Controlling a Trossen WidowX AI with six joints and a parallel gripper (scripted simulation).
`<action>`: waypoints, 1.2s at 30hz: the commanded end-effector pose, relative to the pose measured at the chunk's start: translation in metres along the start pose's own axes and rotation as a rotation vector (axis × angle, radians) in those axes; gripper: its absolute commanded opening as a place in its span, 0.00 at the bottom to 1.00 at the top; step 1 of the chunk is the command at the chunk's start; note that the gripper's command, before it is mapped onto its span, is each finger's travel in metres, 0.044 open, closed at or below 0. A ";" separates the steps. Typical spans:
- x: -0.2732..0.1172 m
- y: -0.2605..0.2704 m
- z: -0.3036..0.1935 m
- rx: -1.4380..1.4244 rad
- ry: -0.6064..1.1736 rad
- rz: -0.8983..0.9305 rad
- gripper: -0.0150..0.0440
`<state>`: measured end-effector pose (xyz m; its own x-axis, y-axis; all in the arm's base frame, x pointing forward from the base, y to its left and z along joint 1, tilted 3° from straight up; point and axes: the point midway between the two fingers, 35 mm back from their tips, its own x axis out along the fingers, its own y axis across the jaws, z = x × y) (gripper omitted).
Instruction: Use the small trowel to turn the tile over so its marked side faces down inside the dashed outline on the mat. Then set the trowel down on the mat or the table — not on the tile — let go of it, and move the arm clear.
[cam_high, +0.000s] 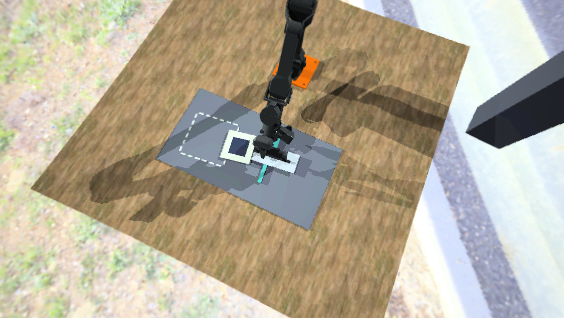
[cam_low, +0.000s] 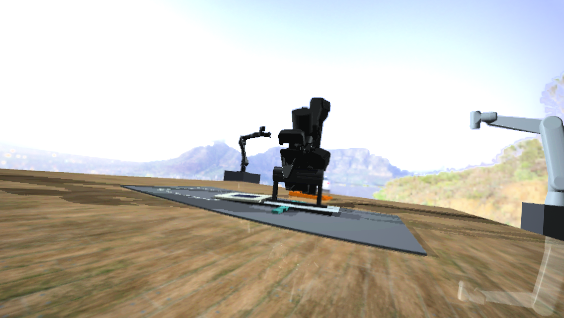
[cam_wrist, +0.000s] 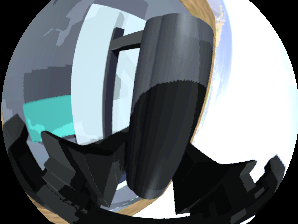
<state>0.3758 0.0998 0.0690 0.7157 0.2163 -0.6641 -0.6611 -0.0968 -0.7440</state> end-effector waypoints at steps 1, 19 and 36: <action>-0.007 -0.013 -0.001 -0.024 0.024 -0.028 0.25; -0.026 -0.035 -0.016 -0.026 0.026 -0.028 0.25; -0.039 -0.049 -0.040 -0.028 0.028 -0.028 0.25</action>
<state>0.3843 0.0636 0.1128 0.7143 0.1934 -0.6725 -0.6638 -0.1172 -0.7387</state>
